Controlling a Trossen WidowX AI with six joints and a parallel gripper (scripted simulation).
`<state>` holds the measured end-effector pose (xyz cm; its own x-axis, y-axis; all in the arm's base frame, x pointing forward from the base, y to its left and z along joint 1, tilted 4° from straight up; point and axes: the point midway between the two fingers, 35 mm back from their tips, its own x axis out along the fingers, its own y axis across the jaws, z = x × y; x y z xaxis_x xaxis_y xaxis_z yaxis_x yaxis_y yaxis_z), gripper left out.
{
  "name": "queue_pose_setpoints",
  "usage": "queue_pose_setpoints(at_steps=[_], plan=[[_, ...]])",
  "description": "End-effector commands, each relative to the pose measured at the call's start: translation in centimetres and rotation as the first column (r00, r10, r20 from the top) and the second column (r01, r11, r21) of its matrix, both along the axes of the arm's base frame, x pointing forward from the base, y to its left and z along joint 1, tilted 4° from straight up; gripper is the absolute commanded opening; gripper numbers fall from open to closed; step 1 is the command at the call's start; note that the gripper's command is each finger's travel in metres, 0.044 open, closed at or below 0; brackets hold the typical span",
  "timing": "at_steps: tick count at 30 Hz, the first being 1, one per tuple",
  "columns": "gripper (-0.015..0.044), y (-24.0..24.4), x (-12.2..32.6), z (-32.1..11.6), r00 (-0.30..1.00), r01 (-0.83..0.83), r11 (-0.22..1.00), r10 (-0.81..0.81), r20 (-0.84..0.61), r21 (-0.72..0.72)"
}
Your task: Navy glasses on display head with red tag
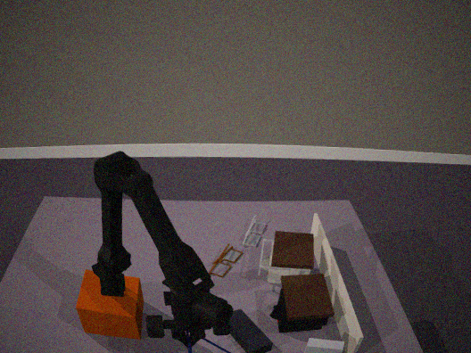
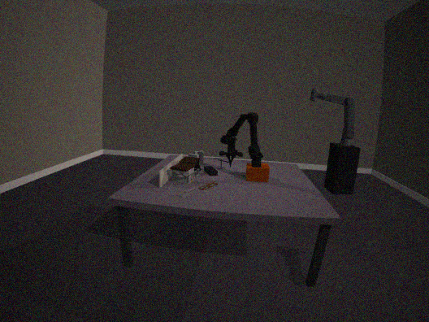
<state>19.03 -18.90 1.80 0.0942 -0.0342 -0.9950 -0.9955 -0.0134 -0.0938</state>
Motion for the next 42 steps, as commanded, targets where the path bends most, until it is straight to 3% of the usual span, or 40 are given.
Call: queue_pose_setpoints(at_steps=[1,29,42], plan=[[0.0000,0.4,-0.2,-0.2,1.000,0.001,1.000,-0.001,-0.004,0.005],[0.0000,-0.7,-0.1,0.0,1.000,0.001,1.000,-0.001,-0.004,0.004],[0.0000,-0.9,-0.7,5.9,1.000,0.001,1.000,-0.001,-0.004,0.004]])
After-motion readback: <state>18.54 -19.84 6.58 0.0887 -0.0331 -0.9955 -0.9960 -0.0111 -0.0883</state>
